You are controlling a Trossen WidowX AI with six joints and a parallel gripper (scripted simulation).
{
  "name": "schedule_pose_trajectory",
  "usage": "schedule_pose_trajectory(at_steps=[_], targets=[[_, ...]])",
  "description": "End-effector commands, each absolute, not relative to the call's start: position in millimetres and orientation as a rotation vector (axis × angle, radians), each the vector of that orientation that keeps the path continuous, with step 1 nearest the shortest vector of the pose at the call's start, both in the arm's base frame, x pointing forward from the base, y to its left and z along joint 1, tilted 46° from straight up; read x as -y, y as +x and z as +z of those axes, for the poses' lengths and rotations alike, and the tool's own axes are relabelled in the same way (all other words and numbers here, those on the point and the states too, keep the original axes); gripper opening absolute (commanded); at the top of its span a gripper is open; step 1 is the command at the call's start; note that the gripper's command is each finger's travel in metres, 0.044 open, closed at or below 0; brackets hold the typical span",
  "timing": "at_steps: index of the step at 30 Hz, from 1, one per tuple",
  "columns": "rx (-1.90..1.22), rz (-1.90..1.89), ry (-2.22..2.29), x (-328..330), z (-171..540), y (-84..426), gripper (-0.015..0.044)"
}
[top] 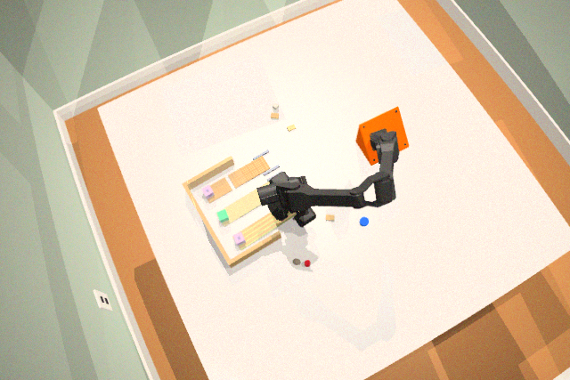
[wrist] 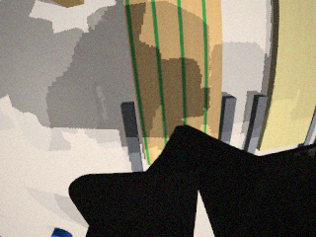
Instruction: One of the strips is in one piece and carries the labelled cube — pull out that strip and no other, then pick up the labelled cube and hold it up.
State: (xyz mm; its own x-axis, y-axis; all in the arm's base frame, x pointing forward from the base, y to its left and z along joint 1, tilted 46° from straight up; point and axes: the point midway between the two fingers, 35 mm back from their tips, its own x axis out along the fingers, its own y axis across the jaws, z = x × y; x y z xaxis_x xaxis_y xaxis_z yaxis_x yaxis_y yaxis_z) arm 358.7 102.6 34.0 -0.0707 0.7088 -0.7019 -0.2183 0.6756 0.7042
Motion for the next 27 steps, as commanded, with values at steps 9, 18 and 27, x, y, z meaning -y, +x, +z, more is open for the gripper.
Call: schedule_pose_trajectory(at_steps=[9,18,27], targets=[[-1.451,0.804,0.441,-104.0,33.4,359.0,0.0000],[-1.451,0.804,0.441,-104.7,32.8,359.3,0.0000],[-1.451,0.804,0.441,-105.4,32.2,359.9,0.0000]])
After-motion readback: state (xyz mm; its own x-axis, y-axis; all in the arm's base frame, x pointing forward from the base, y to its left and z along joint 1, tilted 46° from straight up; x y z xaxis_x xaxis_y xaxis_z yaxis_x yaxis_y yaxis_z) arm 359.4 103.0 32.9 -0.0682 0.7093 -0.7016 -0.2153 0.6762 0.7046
